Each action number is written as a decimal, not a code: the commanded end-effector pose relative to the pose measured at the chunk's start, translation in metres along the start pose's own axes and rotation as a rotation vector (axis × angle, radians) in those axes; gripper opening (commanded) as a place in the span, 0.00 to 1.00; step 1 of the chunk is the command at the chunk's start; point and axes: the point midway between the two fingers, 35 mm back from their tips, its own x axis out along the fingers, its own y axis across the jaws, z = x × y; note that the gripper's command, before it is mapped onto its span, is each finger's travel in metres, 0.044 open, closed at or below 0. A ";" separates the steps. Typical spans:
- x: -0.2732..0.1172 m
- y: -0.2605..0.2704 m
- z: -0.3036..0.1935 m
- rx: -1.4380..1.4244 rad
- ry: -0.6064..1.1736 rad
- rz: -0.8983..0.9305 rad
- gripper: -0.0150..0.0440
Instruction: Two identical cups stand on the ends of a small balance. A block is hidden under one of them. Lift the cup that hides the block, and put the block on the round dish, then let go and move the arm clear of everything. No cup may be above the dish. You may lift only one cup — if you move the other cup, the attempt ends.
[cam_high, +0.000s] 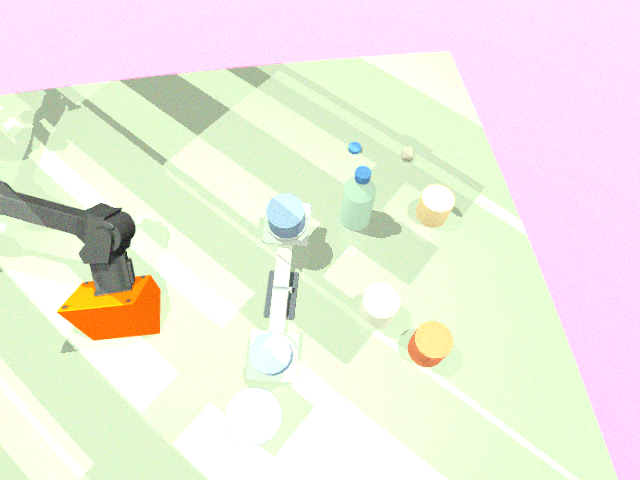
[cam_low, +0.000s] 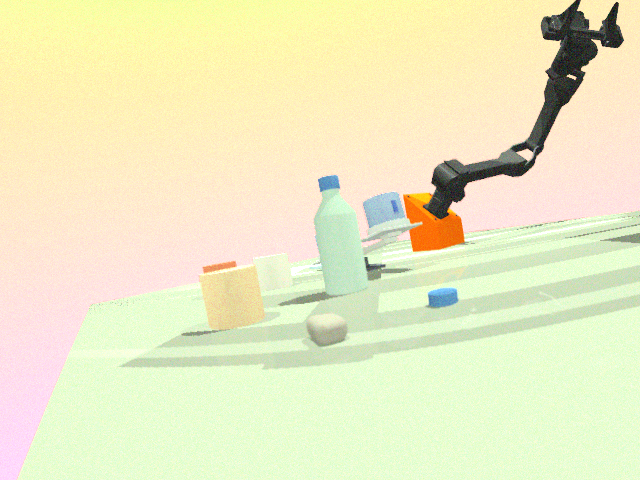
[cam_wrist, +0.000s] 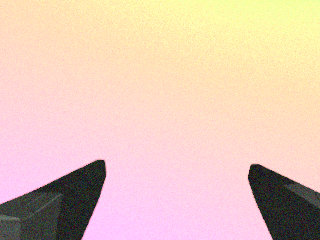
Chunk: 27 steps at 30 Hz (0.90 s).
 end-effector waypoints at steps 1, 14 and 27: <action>0.001 -0.001 -0.001 -0.002 0.003 -0.004 0.98; 0.064 -0.114 -0.069 -0.155 0.257 -0.296 1.00; 0.069 -0.254 -0.135 -0.223 0.563 -0.581 1.00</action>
